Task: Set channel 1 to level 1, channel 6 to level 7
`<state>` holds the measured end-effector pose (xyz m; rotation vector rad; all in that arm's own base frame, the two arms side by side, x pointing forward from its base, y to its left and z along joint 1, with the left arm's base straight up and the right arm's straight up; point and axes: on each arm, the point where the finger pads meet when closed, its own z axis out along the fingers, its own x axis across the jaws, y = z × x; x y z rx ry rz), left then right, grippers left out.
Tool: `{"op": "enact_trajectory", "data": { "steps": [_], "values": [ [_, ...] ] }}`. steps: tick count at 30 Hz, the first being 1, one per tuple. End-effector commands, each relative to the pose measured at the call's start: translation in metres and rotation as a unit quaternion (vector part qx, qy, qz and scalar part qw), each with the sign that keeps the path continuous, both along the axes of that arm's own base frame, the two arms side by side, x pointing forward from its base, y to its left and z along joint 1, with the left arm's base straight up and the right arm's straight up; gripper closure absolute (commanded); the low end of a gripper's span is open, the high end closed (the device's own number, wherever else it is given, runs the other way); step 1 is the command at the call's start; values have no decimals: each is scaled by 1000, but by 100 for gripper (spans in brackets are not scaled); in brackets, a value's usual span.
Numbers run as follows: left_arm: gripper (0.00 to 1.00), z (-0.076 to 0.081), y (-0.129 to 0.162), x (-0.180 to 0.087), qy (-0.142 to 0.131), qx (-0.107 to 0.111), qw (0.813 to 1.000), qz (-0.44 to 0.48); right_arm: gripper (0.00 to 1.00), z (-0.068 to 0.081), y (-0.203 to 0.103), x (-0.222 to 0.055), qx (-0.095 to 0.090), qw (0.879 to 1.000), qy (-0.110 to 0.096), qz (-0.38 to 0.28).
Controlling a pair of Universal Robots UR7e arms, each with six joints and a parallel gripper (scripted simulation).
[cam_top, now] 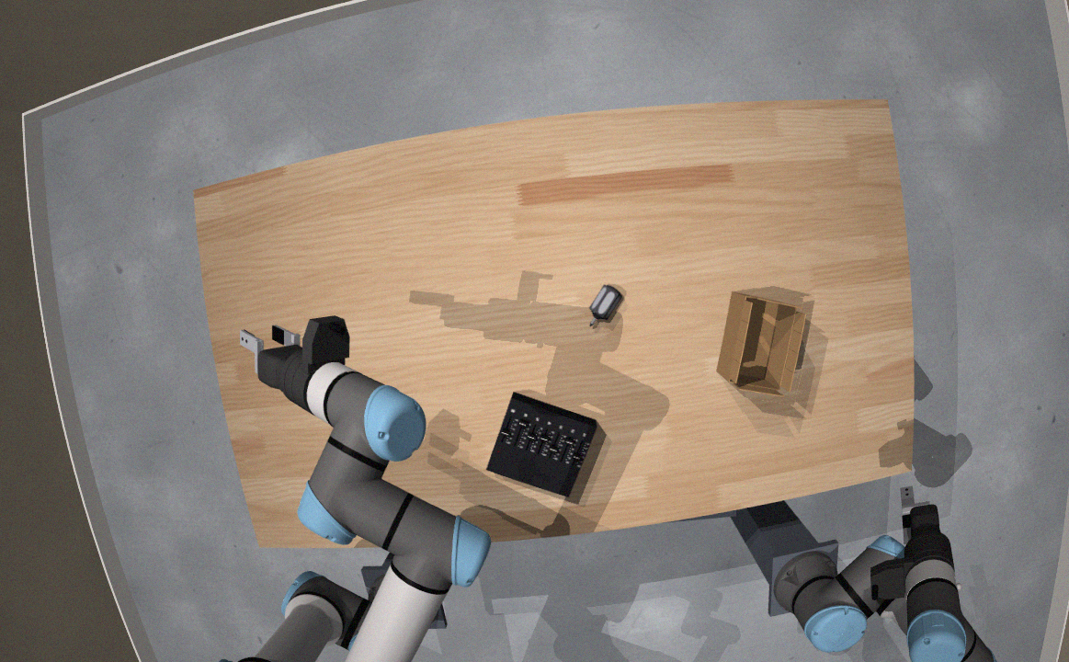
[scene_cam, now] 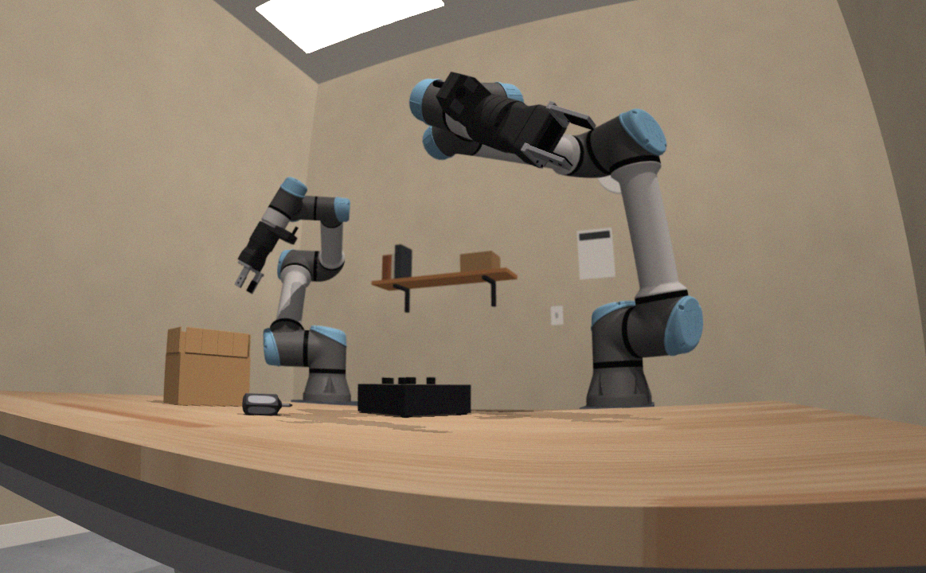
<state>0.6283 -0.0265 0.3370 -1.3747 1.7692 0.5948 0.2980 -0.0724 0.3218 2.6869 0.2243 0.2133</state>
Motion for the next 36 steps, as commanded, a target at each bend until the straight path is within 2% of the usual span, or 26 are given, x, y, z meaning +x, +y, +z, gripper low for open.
{"op": "enact_trajectory", "data": {
  "steps": [1, 10, 12, 18, 27, 29, 36],
  "values": [
    [0, 1, 0, 0, -1, 0, 1000, 0, 0, -2, -6, 0, 1, 1000, 8, -4],
    [0, 1, 0, 0, -1, 0, 1000, 0, 0, -9, -28, -4, 8, 999, 34, -15],
    [0, 1, 0, 0, -1, 0, 1000, 0, 0, -9, -28, -4, 8, 999, 34, -15],
    [0, 1, 0, 0, -1, 0, 1000, 0, 0, -16, -49, -9, 17, 998, 57, -25],
    [0, 1, 0, 0, -1, 0, 1000, 0, 0, -30, -90, -21, 41, 994, 94, -41],
    [0, 1, 0, 0, -1, 0, 1000, 0, 0, -30, -90, -21, 41, 994, 94, -41],
    [0, 1, 0, 0, -1, 0, 1000, 0, 0, -42, -129, -37, 69, 989, 118, -54]
  ]
}}
